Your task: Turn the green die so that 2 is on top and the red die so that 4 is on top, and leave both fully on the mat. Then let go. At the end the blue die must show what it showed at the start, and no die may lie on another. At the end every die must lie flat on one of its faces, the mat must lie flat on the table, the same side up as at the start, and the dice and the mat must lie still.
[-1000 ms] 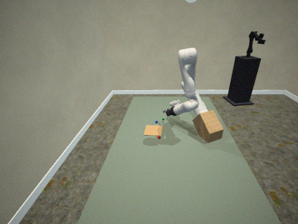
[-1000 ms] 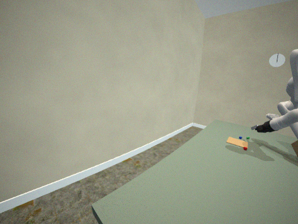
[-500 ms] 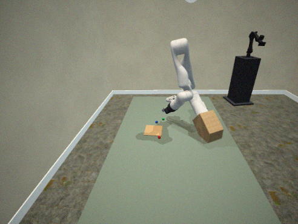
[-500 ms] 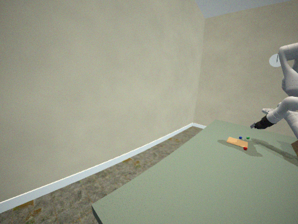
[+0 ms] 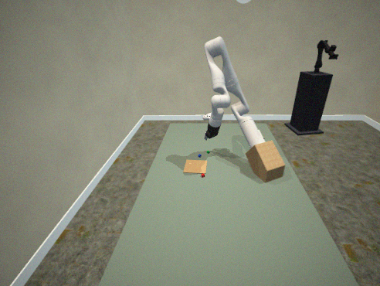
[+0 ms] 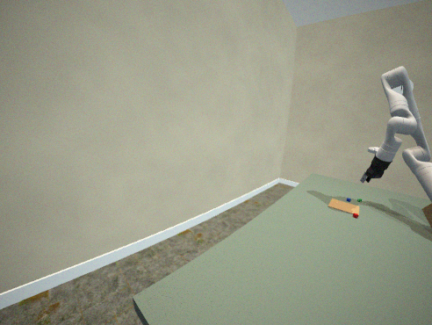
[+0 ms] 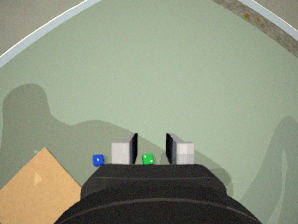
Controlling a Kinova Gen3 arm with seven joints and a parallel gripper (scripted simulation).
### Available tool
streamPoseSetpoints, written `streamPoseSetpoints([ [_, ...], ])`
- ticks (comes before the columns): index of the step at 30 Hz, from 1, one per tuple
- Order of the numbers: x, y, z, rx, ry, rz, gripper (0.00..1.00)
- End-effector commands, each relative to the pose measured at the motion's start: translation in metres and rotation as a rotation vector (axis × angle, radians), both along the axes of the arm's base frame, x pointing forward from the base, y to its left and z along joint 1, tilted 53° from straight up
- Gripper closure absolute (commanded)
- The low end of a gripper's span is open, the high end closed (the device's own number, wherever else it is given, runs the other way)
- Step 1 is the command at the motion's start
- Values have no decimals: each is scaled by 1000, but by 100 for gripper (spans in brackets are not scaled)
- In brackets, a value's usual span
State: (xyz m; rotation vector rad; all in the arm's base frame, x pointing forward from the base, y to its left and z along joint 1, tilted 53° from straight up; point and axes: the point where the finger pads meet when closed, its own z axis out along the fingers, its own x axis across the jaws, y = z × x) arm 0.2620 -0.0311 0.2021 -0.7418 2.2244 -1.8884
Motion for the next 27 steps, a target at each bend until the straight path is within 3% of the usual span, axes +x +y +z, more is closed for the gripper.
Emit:
streamPoseSetpoints([
  [1,0,2,6,146,23,-20,36],
  [3,0,2,6,146,23,-20,36],
  [9,0,-5,16,280,83,-18,36],
  [15,0,-11,21,371,119,-7,36],
  [27,0,-14,23,421,136,2,36],
])
